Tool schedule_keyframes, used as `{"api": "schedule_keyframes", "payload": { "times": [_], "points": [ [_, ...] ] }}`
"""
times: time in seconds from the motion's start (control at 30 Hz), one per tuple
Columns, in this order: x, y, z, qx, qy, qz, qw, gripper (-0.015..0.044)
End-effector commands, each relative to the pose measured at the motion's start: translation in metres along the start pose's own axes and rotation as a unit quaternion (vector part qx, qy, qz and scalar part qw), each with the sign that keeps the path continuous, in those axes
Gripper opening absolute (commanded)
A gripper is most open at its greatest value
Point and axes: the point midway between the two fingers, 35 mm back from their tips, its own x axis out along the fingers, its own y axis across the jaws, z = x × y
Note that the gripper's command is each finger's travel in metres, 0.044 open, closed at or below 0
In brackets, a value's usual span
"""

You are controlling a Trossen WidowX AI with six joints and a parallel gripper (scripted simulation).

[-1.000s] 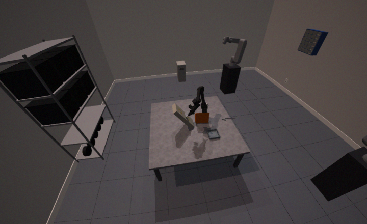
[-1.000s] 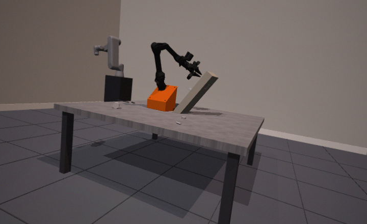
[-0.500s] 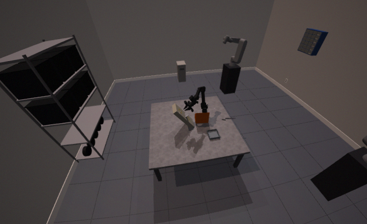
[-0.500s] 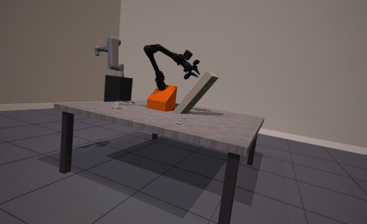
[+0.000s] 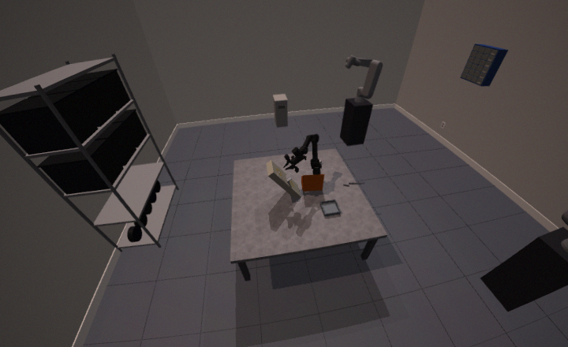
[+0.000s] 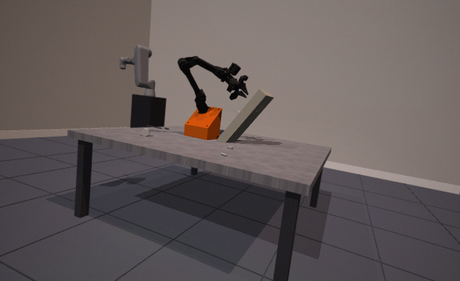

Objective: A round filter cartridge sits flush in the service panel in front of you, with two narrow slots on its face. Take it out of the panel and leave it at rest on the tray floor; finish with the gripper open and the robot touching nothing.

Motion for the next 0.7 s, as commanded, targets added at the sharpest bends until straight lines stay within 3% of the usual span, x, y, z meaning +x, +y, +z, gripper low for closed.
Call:
{"api": "schedule_keyframes", "payload": {
  "times": [0.0,0.67],
  "points": [
    [0.004,0.0,0.001,0.005,-0.003,0.0,1.0,0.0105],
    [0.036,0.0,0.0,0.006,-0.003,-0.001,1.0,0.0105]
  ]
}}
